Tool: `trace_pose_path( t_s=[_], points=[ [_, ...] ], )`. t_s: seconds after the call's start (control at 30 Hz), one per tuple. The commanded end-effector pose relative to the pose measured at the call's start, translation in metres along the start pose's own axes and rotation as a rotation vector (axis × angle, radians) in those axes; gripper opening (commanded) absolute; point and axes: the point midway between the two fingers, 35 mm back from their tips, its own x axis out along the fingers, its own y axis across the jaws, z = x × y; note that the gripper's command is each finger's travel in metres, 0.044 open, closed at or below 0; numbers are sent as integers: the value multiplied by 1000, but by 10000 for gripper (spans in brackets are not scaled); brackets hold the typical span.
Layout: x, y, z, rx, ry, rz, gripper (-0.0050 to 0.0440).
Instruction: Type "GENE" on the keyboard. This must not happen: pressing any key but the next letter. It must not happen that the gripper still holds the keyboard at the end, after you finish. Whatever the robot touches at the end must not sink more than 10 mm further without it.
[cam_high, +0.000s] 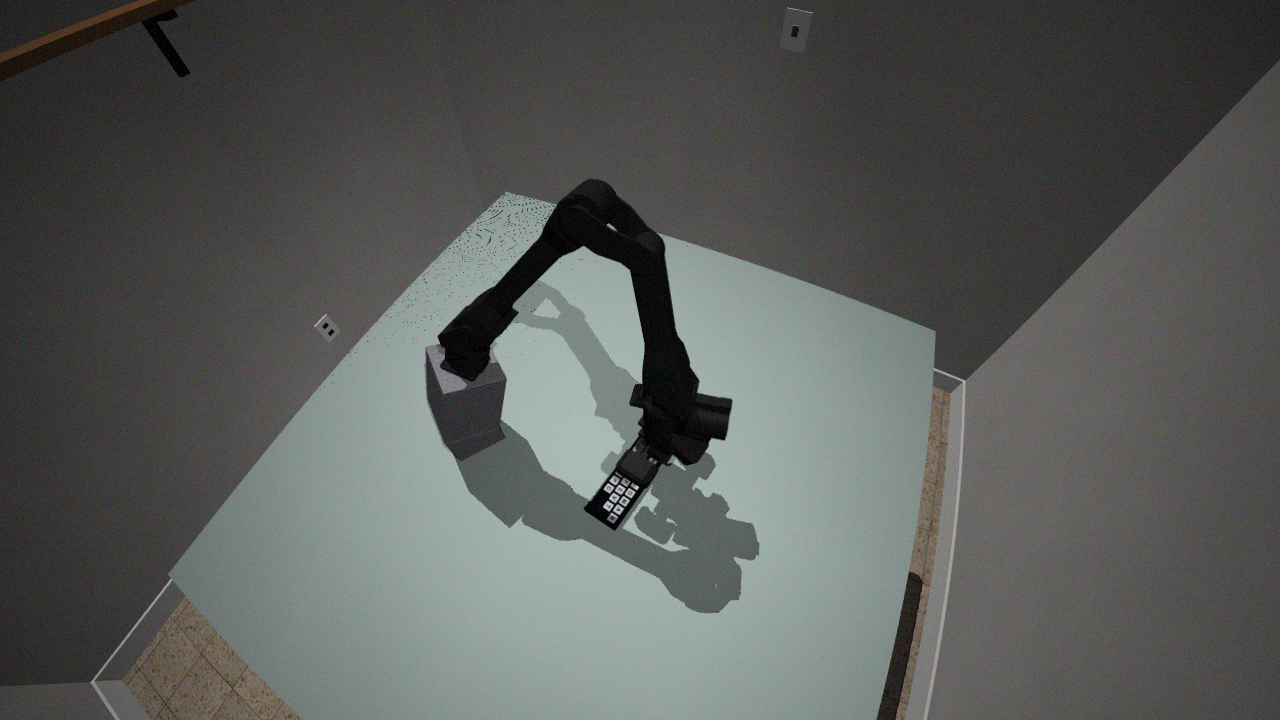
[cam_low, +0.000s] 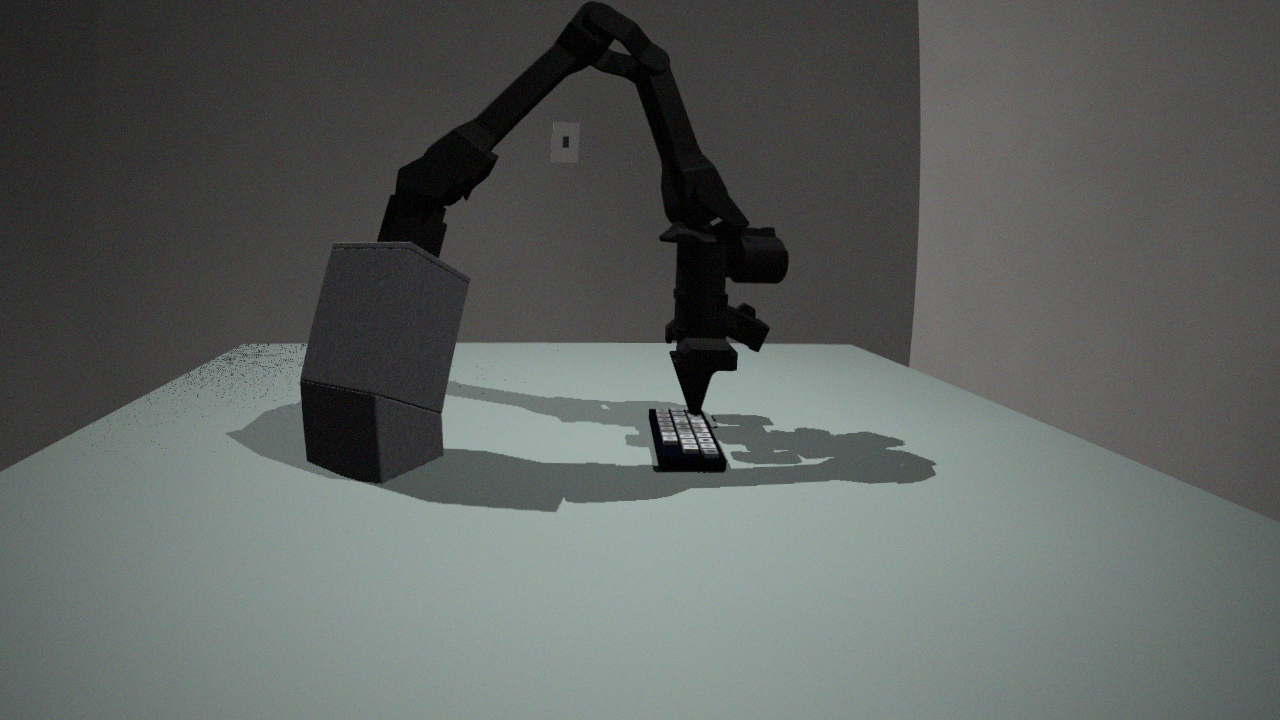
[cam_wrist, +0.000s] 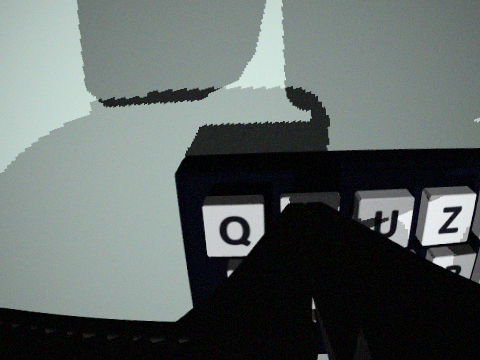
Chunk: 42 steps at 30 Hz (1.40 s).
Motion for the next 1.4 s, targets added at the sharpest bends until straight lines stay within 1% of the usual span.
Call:
trace_pose_path(
  t_s=[0.0,0.27,0.33,0.4,0.53,0.57,0.87,0.9,0.97,1.0,1.07,1.3,1.37],
  points=[
    [3,-1,-1,4,3,-7,0],
    [3,-1,-1,4,3,-7,0],
    [-3,-1,0,4,3,-7,0],
    [-3,-1,0,4,3,-7,0],
    [-31,-1,0,4,4,-7,0],
    [-33,-1,-1,4,4,-7,0],
    [-33,-1,-1,4,4,-7,0],
    [-29,-5,-1,9,7,-10,0],
    [-29,-5,-1,9,7,-10,0],
    [-30,-13,-1,8,7,-11,0],
    [-31,-44,-5,6,7,-12,0],
    [-34,-95,-19,4,3,-8,0],
    [-34,-98,-19,4,3,-7,0]
  ],
)
